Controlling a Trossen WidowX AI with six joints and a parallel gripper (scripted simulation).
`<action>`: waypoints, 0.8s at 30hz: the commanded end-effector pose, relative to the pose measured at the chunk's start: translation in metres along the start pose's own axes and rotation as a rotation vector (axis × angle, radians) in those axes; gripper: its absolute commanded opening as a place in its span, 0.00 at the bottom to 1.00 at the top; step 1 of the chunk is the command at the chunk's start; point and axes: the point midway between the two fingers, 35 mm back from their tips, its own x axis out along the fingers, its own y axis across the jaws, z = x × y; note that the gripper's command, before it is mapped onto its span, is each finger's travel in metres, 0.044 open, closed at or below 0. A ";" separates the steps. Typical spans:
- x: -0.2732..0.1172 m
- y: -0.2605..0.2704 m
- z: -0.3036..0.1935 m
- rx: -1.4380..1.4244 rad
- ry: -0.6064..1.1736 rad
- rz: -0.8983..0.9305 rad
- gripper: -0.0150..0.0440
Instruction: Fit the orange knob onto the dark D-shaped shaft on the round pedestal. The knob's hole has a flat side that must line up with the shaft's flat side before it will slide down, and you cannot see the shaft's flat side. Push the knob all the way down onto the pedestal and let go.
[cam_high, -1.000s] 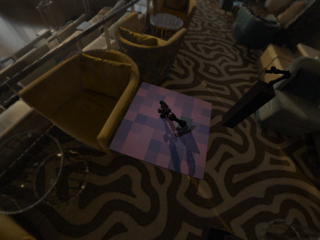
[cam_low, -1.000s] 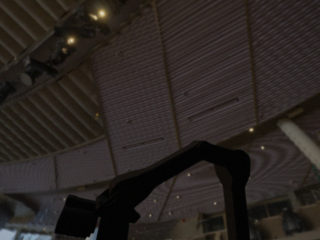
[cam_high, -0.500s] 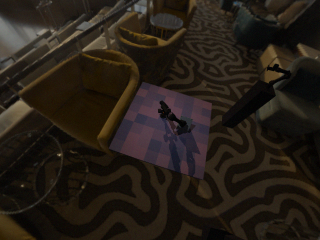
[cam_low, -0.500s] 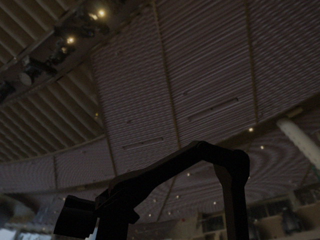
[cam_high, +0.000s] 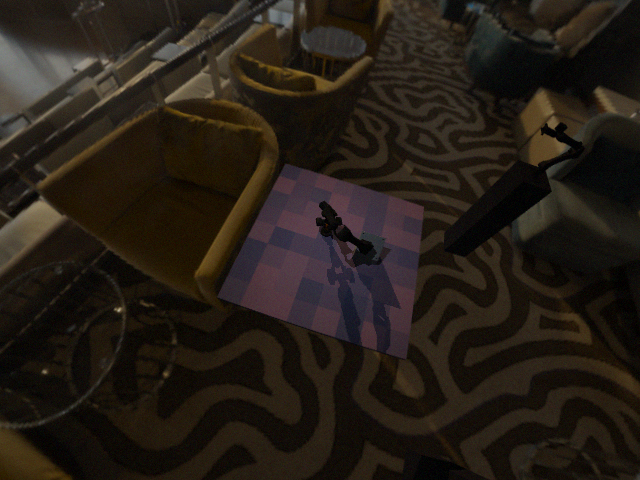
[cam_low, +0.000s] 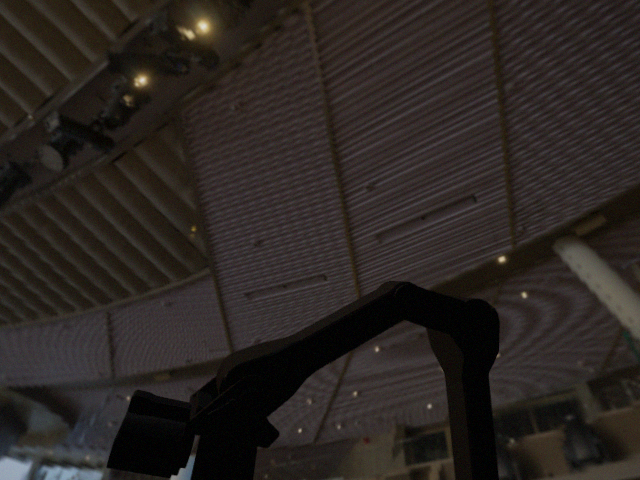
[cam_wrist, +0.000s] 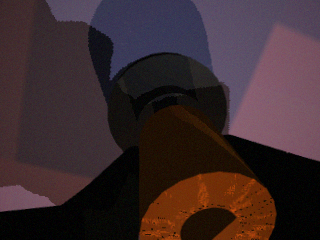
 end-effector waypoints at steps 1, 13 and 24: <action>-0.003 -0.001 0.000 -0.003 0.001 -0.001 0.25; -0.001 0.000 0.000 -0.212 0.001 -0.001 0.25; 0.001 0.000 0.000 -0.212 0.001 -0.001 0.25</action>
